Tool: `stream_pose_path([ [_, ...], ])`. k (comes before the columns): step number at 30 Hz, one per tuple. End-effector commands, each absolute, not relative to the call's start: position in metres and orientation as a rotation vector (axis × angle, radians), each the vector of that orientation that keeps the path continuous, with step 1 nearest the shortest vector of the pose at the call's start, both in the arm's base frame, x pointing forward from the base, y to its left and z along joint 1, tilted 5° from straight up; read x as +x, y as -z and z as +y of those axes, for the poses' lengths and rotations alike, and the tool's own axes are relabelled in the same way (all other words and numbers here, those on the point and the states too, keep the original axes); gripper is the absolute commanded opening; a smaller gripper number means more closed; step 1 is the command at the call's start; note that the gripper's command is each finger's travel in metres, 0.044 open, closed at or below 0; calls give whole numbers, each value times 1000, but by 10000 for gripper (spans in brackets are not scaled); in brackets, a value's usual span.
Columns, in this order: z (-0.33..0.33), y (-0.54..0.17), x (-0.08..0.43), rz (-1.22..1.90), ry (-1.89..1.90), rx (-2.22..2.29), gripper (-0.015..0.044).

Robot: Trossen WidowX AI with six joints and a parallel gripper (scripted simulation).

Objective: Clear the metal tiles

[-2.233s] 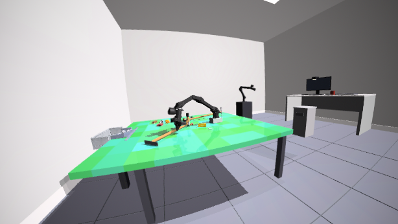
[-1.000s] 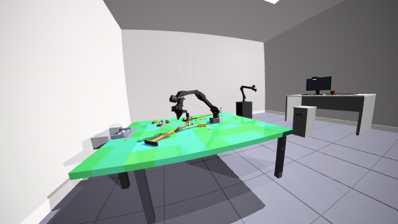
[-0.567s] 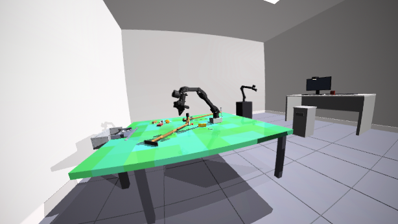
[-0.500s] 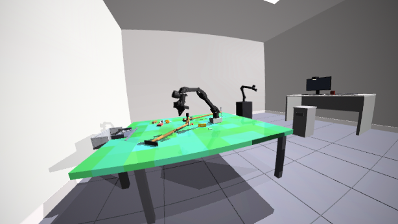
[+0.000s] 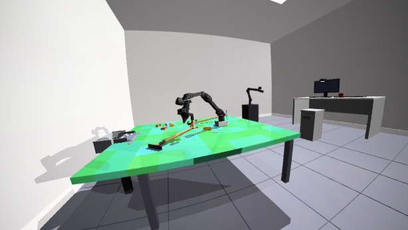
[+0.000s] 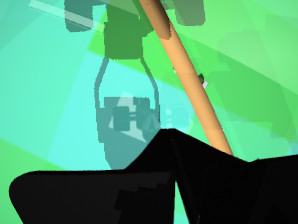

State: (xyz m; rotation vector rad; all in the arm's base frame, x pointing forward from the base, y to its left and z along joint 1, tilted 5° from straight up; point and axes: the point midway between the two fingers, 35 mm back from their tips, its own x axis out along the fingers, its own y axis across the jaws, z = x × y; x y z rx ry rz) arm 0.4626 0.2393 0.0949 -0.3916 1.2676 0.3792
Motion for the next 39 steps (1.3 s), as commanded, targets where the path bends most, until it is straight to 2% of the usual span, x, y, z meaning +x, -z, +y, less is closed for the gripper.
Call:
stream_pose_path([
  [1,238,-81,463,1279,-369,-388,0],
  [39,230,17,462,1326,-341,-372,0],
])
